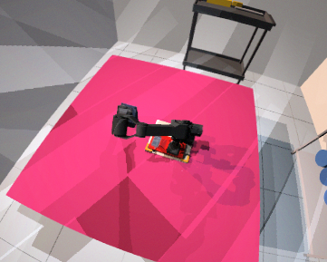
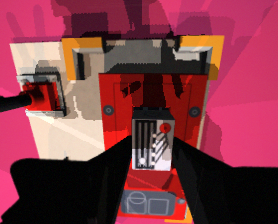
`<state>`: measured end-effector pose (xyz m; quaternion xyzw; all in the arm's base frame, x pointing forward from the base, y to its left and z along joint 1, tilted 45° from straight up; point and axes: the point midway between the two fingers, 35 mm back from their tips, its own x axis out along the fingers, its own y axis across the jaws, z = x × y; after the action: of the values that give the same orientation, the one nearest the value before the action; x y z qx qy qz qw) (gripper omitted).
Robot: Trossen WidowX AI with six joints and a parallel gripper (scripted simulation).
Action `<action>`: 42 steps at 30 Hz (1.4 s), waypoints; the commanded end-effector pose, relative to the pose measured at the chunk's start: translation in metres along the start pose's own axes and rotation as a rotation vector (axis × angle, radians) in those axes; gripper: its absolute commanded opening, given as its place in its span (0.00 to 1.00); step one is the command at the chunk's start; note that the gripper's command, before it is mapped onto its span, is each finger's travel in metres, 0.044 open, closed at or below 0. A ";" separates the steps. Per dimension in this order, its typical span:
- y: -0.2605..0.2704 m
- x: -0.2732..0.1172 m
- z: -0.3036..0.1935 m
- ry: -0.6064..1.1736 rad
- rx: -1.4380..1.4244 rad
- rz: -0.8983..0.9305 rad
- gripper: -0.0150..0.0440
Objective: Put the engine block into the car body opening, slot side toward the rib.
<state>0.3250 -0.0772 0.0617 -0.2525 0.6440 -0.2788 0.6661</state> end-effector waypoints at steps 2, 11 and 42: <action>-0.001 0.001 0.000 -0.003 -0.002 -0.005 0.52; -0.001 0.004 0.000 -0.003 -0.002 -0.005 0.52; 0.000 -0.009 0.000 -0.003 -0.002 -0.004 1.00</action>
<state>0.3233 -0.0747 0.0631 -0.2545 0.6464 -0.2781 0.6634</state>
